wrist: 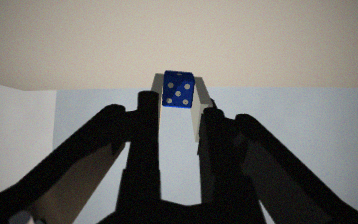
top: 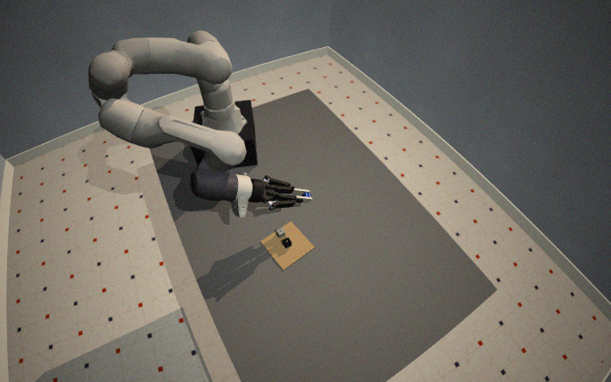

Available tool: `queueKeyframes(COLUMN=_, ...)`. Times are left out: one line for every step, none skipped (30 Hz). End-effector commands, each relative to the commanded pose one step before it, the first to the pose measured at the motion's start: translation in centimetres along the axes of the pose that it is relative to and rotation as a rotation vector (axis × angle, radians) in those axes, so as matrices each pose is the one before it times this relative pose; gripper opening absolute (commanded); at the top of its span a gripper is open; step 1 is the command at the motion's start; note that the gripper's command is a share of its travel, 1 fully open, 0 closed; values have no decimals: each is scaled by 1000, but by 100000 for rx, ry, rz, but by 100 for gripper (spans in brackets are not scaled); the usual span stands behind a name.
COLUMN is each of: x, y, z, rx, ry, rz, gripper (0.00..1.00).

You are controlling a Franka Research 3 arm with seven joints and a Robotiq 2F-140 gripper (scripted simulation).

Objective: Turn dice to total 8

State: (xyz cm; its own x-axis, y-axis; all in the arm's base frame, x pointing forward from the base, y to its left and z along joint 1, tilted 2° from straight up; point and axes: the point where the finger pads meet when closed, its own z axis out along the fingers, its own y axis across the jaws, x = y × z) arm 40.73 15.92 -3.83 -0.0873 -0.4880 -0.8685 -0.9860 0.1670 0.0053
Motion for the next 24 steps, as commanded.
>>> queueKeyframes(x=-388, y=894, z=297, rx=-3734, ry=-2495, rz=-6532, gripper=13)
queueKeyframes(x=22, y=0, z=11, rx=0, ry=-1, rz=0, gripper=13)
queueKeyframes(x=40, y=0, z=21, rx=0, ry=-1, rz=0, gripper=13)
queueKeyframes(x=61, y=0, z=33, rx=-1, ry=-1, rz=0, gripper=13)
queueKeyframes(x=86, y=0, z=46, rx=-1, ry=-2, rz=0, gripper=13)
queueKeyframes(x=113, y=0, z=60, rx=-2, ry=-2, rz=1, gripper=13)
queueKeyframes(x=140, y=0, z=74, rx=-1, ry=-1, rz=0, gripper=13)
queueKeyframes(x=168, y=-1, z=89, rx=0, ry=-1, rz=0, gripper=13)
queueKeyframes(x=196, y=0, z=104, rx=0, ry=1, rz=0, gripper=13)
queueKeyframes(x=221, y=-1, z=117, rx=0, ry=-1, rz=0, gripper=13)
queueKeyframes(x=0, y=0, z=0, rx=0, ry=0, rz=0, gripper=13)
queueKeyframes(x=0, y=0, z=0, rx=0, ry=0, rz=0, gripper=13)
queueKeyframes(x=246, y=0, z=130, rx=0, ry=1, rz=0, gripper=13)
queueKeyframes(x=267, y=-1, z=142, rx=0, ry=0, rz=0, gripper=13)
queueKeyframes(x=287, y=-1, z=152, rx=0, ry=0, rz=0, gripper=13)
queueKeyframes(x=303, y=0, z=161, rx=0, ry=0, rz=0, gripper=13)
queueKeyframes(x=315, y=-1, z=167, rx=0, ry=0, rz=0, gripper=13)
queueKeyframes(x=324, y=-1, z=172, rx=0, ry=0, rz=0, gripper=13)
queueKeyframes(x=329, y=-1, z=175, rx=0, ry=0, rz=0, gripper=13)
queueKeyframes(x=330, y=0, z=175, rx=0, ry=0, rz=0, gripper=13)
queueKeyframes(x=327, y=0, z=174, rx=0, ry=0, rz=0, gripper=13)
queueKeyframes(x=320, y=-1, z=170, rx=0, ry=-1, rz=0, gripper=13)
queueKeyframes(x=309, y=-1, z=164, rx=0, ry=0, rz=0, gripper=13)
queueKeyframes(x=294, y=0, z=156, rx=0, ry=0, rz=0, gripper=13)
